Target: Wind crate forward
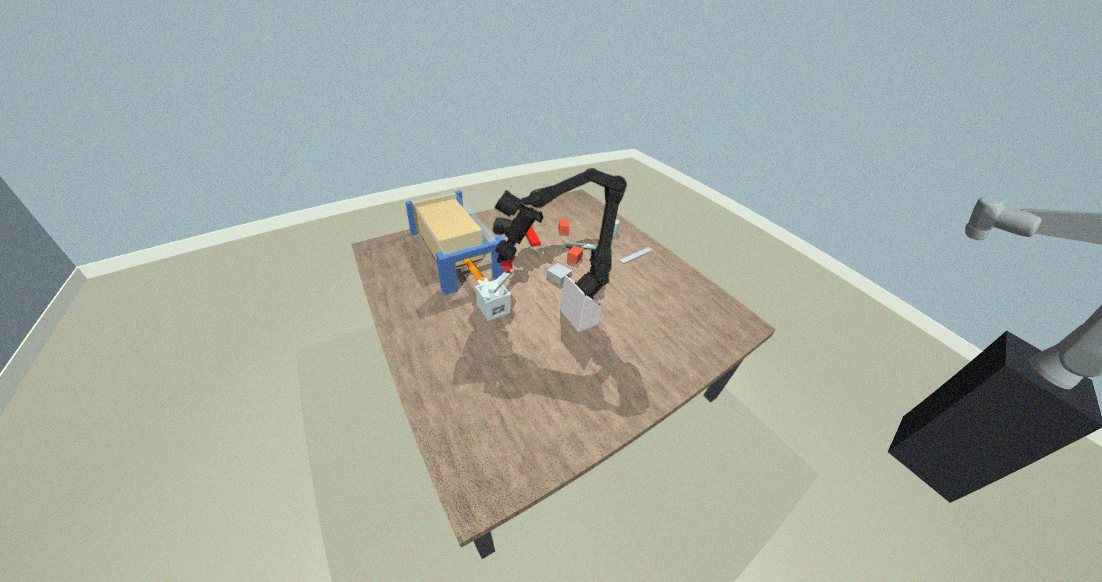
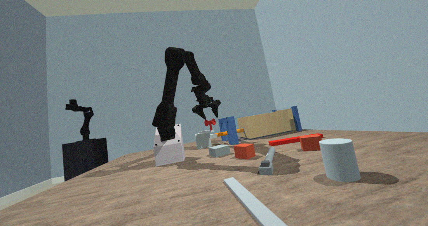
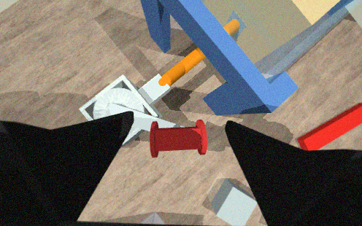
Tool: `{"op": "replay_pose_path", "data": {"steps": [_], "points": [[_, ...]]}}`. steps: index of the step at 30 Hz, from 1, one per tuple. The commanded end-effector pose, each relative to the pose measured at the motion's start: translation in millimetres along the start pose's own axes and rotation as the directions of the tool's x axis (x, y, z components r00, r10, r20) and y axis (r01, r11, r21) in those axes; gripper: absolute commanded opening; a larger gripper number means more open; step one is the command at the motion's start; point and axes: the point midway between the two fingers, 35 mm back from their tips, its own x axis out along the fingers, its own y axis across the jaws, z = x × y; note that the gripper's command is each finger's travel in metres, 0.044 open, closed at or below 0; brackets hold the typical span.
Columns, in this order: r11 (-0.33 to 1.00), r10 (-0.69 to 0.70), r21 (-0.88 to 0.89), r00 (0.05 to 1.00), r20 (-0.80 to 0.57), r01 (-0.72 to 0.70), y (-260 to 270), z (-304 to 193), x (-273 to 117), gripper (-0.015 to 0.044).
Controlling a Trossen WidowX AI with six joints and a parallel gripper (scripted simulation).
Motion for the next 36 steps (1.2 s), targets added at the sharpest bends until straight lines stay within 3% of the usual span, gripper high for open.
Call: {"op": "replay_pose_path", "data": {"steps": [1, 31, 36], "points": [[1.000, -0.003, -0.008, 1.000, -0.014, 0.002, 0.1, -7.8, 9.0, 0.0440], [1.000, -0.003, -0.008, 1.000, -0.015, 0.002, -0.1, -23.6, 35.6, 0.0440], [1.000, 0.000, -0.001, 1.000, -0.007, 0.000, -0.3, -20.1, 34.0, 0.0309]]}}
